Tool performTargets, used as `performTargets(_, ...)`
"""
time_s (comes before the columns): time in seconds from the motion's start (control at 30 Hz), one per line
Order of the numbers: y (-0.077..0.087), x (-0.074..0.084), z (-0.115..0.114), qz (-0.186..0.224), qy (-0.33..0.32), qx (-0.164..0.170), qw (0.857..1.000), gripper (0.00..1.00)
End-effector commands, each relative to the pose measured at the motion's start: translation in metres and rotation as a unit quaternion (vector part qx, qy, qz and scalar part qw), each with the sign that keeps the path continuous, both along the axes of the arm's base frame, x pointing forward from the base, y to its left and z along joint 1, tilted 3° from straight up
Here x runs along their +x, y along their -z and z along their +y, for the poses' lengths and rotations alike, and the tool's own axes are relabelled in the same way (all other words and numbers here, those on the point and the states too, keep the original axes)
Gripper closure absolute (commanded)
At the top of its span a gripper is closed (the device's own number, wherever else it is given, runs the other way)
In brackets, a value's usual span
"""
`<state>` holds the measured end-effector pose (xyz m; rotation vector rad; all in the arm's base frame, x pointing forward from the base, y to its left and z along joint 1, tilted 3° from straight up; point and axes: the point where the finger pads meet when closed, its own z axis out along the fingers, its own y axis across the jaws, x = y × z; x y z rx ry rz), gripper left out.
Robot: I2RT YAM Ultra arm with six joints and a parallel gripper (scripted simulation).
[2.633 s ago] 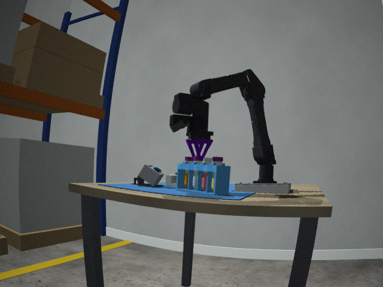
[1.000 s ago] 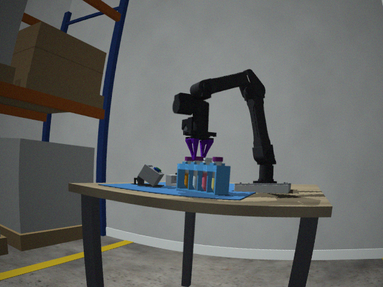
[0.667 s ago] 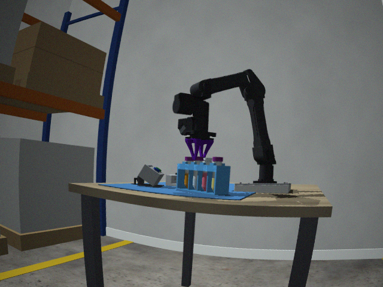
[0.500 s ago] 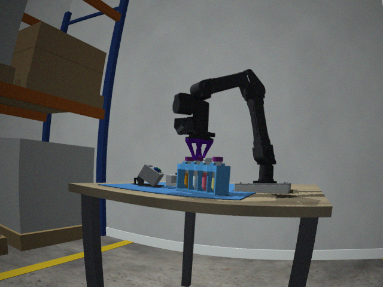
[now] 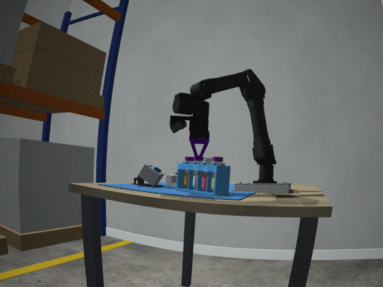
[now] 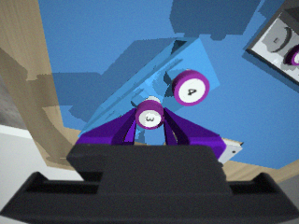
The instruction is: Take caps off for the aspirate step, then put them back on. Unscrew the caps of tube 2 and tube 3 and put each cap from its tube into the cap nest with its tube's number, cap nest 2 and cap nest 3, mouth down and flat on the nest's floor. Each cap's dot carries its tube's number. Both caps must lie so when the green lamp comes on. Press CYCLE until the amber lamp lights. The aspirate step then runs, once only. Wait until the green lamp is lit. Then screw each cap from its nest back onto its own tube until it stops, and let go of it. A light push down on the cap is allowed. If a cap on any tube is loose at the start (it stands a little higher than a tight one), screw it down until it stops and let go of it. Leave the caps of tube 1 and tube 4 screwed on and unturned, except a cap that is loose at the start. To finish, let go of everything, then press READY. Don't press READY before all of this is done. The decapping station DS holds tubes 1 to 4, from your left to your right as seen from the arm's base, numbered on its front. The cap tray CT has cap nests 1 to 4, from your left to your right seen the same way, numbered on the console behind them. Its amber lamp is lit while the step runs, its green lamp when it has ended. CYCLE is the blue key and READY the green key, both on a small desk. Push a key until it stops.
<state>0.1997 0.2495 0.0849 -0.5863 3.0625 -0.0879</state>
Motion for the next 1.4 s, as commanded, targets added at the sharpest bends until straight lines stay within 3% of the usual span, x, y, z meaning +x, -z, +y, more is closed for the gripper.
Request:
performTargets(0.0, -0.004, 0.0008, 0.0017, 0.002, -0.128, 0.0, 0.992, 1.0)
performTargets(0.17, -0.004, 0.0008, 0.0018, 0.007, -0.25, -0.004, 0.968, 1.0)
performTargets(0.23, -0.004, 0.0008, 0.0018, 0.007, -0.25, -0.004, 0.968, 1.0)
performTargets(0.3, -0.0041, 0.0008, 0.0018, 0.01, -0.298, -0.006, 0.954, 1.0)
performTargets(0.5, -0.0042, 0.0008, 0.0018, 0.016, -0.437, -0.011, 0.899, 1.0)
performTargets(0.73, -0.0043, 0.0008, 0.0018, 0.024, -0.587, -0.017, 0.809, 1.0)
performTargets(0.8, -0.0043, 0.0008, 0.0018, 0.024, -0.587, -0.017, 0.809, 1.0)
performTargets(1.03, -0.0044, 0.0008, 0.0018, 0.03, -0.719, -0.023, 0.694, 1.0)
performTargets(1.3, -0.0045, 0.0007, 0.0018, 0.037, -0.842, -0.028, 0.538, 1.0)
performTargets(1.37, -0.0045, 0.0007, 0.0018, 0.037, -0.842, -0.028, 0.538, 1.0)
